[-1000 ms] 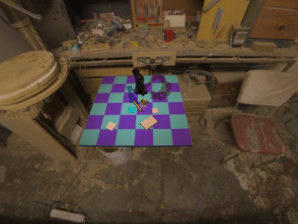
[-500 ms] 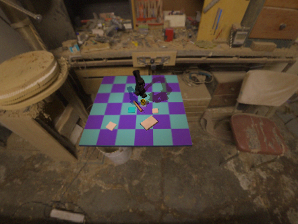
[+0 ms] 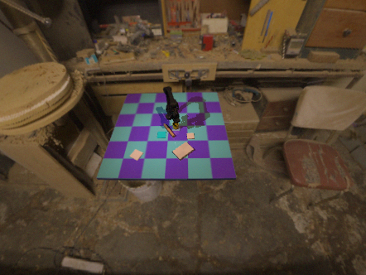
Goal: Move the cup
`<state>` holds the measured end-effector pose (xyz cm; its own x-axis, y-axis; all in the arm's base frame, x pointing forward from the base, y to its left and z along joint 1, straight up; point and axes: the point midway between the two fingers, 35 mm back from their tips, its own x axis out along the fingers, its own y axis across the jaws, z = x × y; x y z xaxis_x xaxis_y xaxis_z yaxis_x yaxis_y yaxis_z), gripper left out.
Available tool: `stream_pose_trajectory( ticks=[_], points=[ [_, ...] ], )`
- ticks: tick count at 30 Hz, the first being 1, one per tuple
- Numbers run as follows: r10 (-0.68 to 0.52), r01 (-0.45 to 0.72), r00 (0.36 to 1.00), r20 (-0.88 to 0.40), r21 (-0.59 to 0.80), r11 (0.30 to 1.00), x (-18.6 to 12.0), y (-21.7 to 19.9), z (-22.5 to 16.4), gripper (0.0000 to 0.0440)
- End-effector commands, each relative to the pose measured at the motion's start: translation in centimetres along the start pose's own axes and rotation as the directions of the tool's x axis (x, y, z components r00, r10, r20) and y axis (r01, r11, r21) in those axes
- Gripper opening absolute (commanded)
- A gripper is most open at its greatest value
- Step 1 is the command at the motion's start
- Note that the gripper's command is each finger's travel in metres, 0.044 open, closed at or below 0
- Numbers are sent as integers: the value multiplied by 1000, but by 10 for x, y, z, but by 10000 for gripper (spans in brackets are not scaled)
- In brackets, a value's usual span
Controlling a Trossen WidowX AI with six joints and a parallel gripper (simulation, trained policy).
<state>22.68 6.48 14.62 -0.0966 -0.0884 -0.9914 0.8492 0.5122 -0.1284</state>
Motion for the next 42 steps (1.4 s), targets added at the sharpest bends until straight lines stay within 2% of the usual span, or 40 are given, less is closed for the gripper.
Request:
stream_pose_trajectory(
  ticks=[1,26,35,37,42],
  points=[
    [-37,37,999,4,8,999,14,-1,-1,189],
    [-94,94,996,12,-87,992,85,-2,-8,189],
    [-66,70,997,30,-144,987,91,0,-4,14],
    [-57,62,998,34,-149,987,89,1,-3,4],
    [-31,36,999,36,-140,989,80,3,0,16]
  ],
)
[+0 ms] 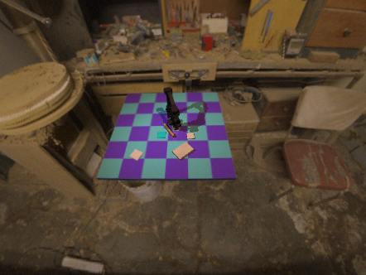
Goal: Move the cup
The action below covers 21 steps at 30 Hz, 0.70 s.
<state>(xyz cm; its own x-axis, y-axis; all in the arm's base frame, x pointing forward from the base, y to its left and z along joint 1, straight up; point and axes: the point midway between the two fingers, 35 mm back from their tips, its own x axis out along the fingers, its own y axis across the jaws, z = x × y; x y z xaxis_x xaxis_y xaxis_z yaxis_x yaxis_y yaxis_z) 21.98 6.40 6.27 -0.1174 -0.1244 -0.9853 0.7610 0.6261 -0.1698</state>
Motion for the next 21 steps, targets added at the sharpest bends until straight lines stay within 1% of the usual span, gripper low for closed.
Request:
stream_pose_trajectory(
  ticks=[1,6,13,21],
  points=[
    [9,-9,1000,17,7,1000,-5,-2,6,18],
    [36,-37,999,21,27,999,-15,-1,9,25],
    [76,-78,997,28,81,994,-36,-3,16,19],
    [123,-128,992,39,148,981,-59,-6,25,21]
  ],
)
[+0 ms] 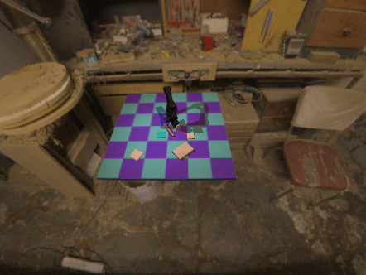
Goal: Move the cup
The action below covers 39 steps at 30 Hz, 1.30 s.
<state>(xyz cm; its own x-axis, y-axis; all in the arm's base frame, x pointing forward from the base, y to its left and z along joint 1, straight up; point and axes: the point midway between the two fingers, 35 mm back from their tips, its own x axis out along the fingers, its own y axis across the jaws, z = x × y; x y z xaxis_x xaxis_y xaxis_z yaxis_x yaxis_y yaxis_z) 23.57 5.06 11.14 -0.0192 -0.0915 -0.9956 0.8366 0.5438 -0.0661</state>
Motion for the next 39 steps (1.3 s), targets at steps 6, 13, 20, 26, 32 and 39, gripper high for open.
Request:
stream_pose_trajectory(
  ticks=[6,13,20,26,32,39],
  points=[
    [62,-63,998,12,84,994,-24,3,15,18],
    [106,-111,994,40,143,984,-34,6,35,10],
    [143,-156,987,79,195,968,-36,9,59,5],
    [164,-186,980,112,235,954,-33,12,82,1],
    [176,-208,975,139,269,940,-24,14,103,0],
    [180,-222,970,161,301,928,-9,13,123,0]
  ],
)
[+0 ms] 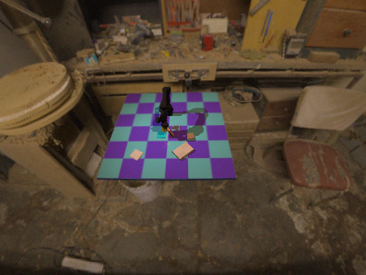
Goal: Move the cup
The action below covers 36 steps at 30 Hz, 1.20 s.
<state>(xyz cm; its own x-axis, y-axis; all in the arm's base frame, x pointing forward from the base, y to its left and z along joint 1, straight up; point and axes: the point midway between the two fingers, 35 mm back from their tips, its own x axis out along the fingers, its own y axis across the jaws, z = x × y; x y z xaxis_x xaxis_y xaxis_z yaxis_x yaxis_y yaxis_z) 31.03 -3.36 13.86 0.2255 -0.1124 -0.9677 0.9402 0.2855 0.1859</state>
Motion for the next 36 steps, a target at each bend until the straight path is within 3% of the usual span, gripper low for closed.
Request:
stream_pose_trajectory(
  ticks=[1,14,20,28,32,36],
  points=[
    [-9,8,1000,13,16,1000,15,-1,11,0],
    [-21,20,1000,21,55,998,51,-11,23,4],
    [-49,48,999,14,71,996,64,-21,22,26],
    [-65,63,998,13,82,995,77,-31,23,89],
    [-24,22,999,22,95,995,73,-25,29,167],
    [21,-24,999,29,106,994,65,-19,34,171]
  ],
)
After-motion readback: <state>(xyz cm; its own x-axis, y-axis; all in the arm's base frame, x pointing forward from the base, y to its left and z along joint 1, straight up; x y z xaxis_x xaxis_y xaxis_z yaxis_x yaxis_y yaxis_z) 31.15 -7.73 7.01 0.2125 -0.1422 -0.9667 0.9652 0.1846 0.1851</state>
